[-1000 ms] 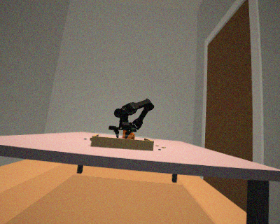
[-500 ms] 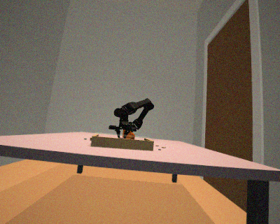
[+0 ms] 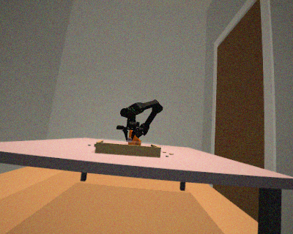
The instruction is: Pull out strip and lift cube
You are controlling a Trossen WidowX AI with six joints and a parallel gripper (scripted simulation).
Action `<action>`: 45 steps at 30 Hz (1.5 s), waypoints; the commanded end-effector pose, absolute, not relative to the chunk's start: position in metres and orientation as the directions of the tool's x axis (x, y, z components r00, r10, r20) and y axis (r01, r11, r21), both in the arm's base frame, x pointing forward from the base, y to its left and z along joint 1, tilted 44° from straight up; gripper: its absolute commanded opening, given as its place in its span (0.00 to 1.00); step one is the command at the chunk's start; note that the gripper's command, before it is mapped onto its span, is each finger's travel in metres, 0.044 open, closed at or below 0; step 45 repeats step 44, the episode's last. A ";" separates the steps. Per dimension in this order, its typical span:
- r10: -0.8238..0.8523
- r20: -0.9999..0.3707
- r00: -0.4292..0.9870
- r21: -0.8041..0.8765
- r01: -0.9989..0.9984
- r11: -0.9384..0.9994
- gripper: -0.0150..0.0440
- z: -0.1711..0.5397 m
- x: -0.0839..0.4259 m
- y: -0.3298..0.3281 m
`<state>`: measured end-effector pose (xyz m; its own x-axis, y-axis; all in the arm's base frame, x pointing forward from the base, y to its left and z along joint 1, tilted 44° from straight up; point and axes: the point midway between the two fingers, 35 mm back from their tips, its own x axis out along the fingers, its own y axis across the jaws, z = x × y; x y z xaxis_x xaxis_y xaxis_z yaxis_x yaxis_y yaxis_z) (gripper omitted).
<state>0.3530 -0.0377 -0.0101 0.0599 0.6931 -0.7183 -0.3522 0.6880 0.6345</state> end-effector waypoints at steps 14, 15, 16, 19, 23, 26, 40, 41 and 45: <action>0.693 -0.719 0.050 0.636 -0.355 0.686 0.25 -0.008 0.302 -0.032; 0.693 -0.719 0.050 0.636 -0.355 0.686 0.25 -0.008 0.302 -0.032; 0.692 -0.720 0.050 0.635 -0.355 0.686 0.25 -0.006 0.302 -0.034; 0.692 -0.720 0.050 0.635 -0.354 0.687 0.25 0.007 0.301 -0.047; 0.692 -0.720 0.050 0.635 -0.354 0.687 0.25 0.018 0.300 -0.057; 0.692 -0.720 0.050 0.635 -0.354 0.687 0.25 0.018 0.300 -0.057; 0.692 -0.720 0.050 0.635 -0.354 0.687 0.25 0.018 0.300 -0.057; 0.692 -0.720 0.050 0.635 -0.354 0.687 0.25 0.018 0.300 -0.057; 0.692 -0.720 0.050 0.635 -0.354 0.687 0.25 0.018 0.300 -0.057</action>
